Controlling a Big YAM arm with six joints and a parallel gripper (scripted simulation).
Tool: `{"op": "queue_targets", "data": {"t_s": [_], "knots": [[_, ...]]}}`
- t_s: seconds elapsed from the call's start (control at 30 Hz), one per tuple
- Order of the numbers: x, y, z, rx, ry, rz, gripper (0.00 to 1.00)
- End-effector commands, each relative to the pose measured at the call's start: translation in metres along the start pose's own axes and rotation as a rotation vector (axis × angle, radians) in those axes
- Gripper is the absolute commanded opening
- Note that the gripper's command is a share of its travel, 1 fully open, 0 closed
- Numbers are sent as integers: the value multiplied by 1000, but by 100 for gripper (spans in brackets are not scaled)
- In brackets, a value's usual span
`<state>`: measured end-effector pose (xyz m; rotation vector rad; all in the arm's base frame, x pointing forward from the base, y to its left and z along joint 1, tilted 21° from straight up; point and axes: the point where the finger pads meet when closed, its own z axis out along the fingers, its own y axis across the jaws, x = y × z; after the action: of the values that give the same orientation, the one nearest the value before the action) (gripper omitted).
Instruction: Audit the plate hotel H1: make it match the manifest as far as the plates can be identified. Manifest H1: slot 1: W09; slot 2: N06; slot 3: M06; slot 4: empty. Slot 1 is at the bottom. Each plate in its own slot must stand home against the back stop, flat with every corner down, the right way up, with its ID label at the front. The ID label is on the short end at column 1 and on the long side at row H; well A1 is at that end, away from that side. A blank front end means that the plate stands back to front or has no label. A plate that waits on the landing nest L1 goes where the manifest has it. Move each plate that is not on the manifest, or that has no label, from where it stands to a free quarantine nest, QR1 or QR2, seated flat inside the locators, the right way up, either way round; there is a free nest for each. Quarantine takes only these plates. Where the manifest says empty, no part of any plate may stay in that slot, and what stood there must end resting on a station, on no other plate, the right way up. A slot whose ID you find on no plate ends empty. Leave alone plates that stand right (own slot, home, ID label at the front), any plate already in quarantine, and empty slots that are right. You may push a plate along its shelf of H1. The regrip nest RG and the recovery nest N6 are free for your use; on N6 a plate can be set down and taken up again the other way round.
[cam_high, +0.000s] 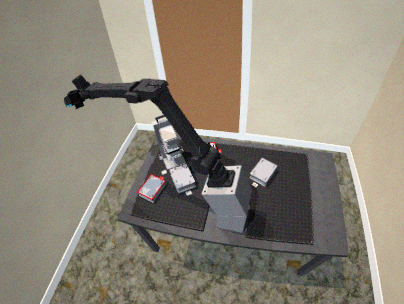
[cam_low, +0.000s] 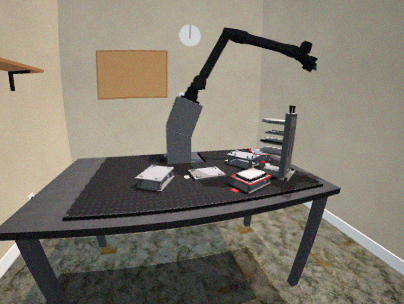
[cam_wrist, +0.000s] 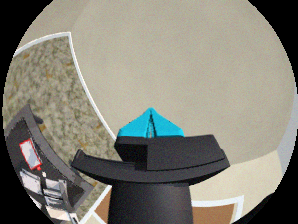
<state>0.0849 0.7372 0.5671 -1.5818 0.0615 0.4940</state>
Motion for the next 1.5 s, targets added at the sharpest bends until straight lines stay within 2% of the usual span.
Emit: {"op": "queue_targets", "data": {"t_s": [0.0,0.13,0.17,0.2,0.23,0.33,0.43,0.47,0.5,0.53,0.57,0.63,0.7,0.9,1.27,1.3,1.37,1.47], "knots": [[17,-1,-3,21,5,5,0],[22,-1,-5,23,4,3,0],[-9,-20,-15,51,-29,-18,0],[3,-17,-16,49,-18,-15,0],[3,-15,-20,27,9,19,0],[17,-13,-24,12,68,77,0],[14,-48,-34,51,103,104,0],[29,-20,-31,11,122,128,0],[35,-8,-31,-5,123,136,0],[36,-14,-31,20,111,120,0],[39,-13,-32,20,111,120,0],[52,-1,-28,8,116,127,0],[52,-1,-28,8,116,127,0],[86,28,-23,-21,129,132,0],[110,36,-33,-19,128,121,0],[85,21,-41,-16,131,153,0],[87,25,-42,-27,160,192,0],[94,-2,-52,6,208,227,0]]}}
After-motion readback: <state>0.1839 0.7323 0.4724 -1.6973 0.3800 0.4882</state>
